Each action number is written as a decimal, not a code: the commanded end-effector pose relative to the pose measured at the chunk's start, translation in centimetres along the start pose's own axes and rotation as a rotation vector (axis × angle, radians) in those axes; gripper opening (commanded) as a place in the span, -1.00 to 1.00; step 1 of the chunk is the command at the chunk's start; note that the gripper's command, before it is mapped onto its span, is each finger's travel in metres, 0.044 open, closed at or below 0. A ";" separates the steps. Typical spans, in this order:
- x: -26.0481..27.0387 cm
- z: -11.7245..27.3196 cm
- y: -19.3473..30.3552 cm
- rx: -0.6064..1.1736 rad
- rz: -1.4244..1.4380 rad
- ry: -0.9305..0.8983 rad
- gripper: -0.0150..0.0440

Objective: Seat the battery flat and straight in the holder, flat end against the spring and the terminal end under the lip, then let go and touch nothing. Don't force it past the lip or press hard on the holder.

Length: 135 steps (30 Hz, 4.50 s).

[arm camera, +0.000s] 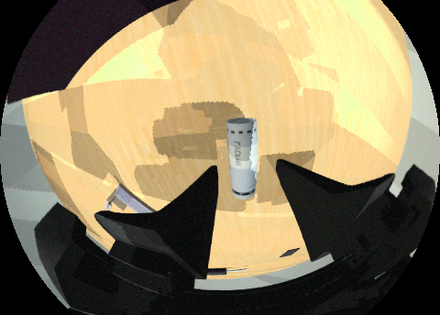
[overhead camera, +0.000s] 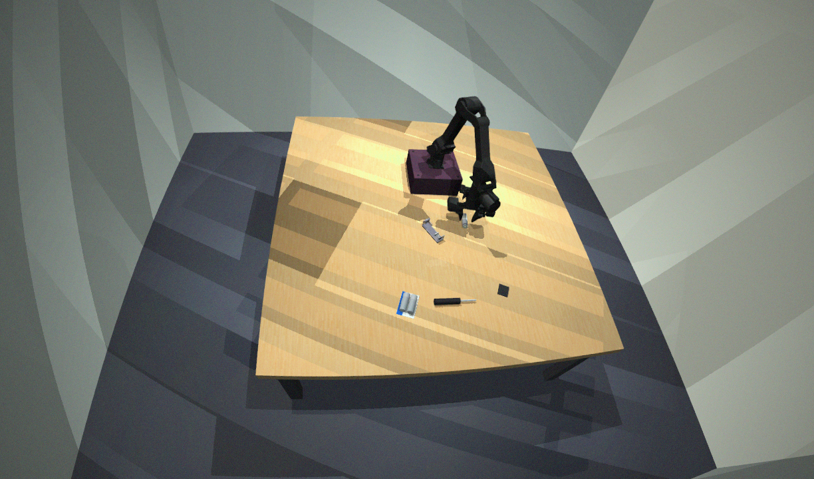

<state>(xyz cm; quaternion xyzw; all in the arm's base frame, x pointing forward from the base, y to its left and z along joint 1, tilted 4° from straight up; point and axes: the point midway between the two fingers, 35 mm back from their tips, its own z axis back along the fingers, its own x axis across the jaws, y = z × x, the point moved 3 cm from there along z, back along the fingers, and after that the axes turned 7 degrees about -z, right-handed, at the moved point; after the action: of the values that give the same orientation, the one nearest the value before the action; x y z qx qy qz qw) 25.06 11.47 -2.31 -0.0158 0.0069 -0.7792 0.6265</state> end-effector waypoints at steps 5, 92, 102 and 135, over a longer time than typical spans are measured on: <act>0.3 -1.2 -0.3 -0.007 0.006 -0.010 0.29; 12.7 3.7 8.9 0.135 -2.476 -0.232 -0.26; 12.7 2.5 8.9 0.178 -2.458 -0.331 -0.26; 11.6 0.7 10.1 0.301 -2.413 -0.612 -0.26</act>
<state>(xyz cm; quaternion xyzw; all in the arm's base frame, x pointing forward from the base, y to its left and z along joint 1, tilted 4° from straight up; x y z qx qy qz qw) 32.28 -2.08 -1.51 -0.1177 -0.2357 -0.8161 -0.5144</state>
